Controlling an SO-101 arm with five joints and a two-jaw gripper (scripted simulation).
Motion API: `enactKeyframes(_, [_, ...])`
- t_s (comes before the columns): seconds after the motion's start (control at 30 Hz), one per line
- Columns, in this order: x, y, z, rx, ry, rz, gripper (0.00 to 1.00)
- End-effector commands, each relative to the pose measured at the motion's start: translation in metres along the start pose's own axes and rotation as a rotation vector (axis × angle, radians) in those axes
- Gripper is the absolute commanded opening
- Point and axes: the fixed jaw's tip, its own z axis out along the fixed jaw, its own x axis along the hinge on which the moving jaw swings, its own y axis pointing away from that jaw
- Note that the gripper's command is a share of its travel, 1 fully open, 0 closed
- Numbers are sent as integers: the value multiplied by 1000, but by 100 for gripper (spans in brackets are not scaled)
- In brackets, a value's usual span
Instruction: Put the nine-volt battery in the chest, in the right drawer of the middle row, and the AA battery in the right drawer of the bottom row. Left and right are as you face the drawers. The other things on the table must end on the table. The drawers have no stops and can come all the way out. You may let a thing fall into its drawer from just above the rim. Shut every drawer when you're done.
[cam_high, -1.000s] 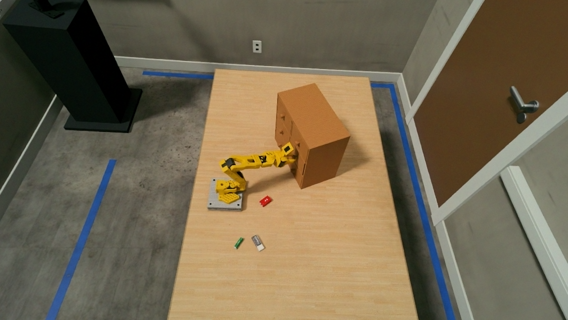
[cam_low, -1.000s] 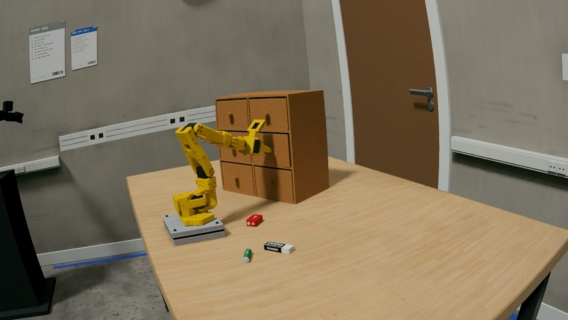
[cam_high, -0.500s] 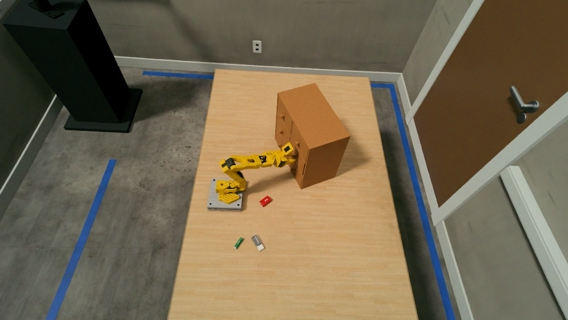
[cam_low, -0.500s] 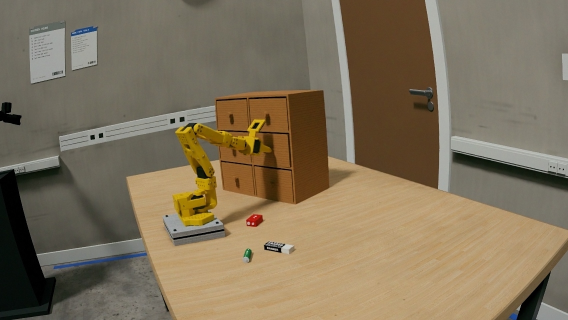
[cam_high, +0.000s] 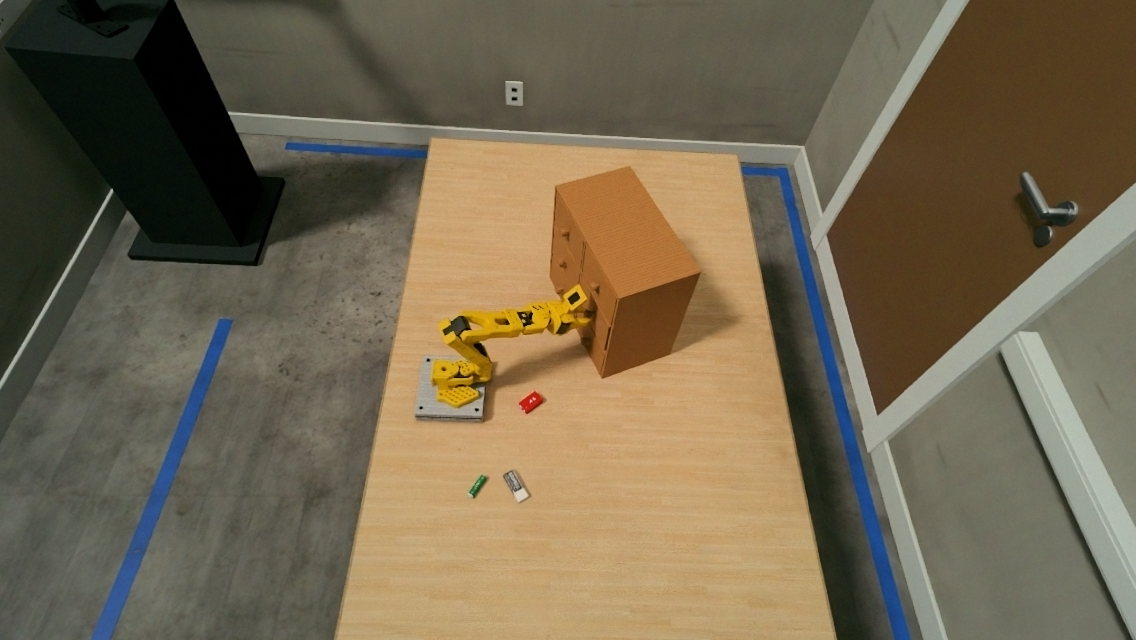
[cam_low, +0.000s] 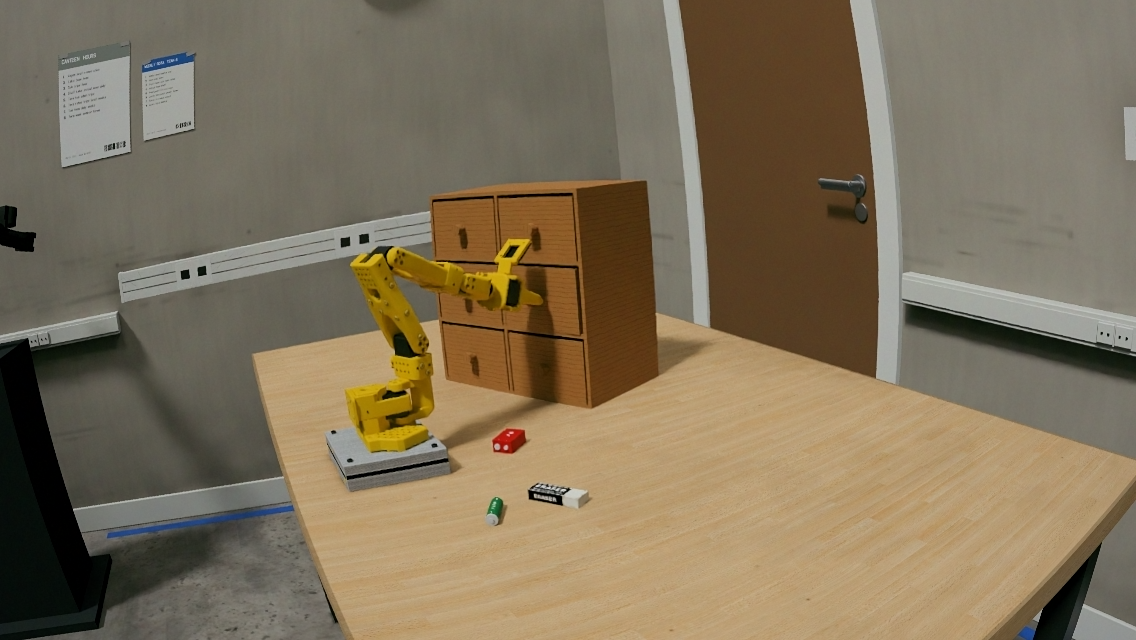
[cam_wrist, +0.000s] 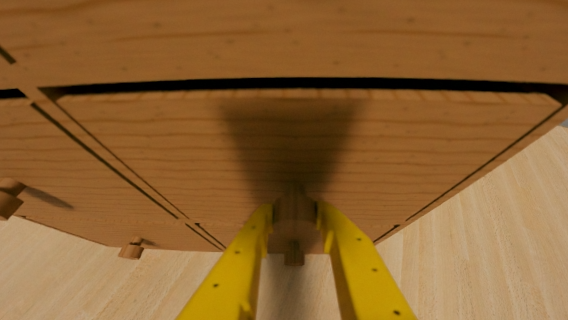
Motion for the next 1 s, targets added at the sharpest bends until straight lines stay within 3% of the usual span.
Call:
enactKeyframes(0.0, [1,2,-5,-8,-4,-3,0])
enactKeyframes(0.97, [4,1,-13,-6,-4,-6,0])
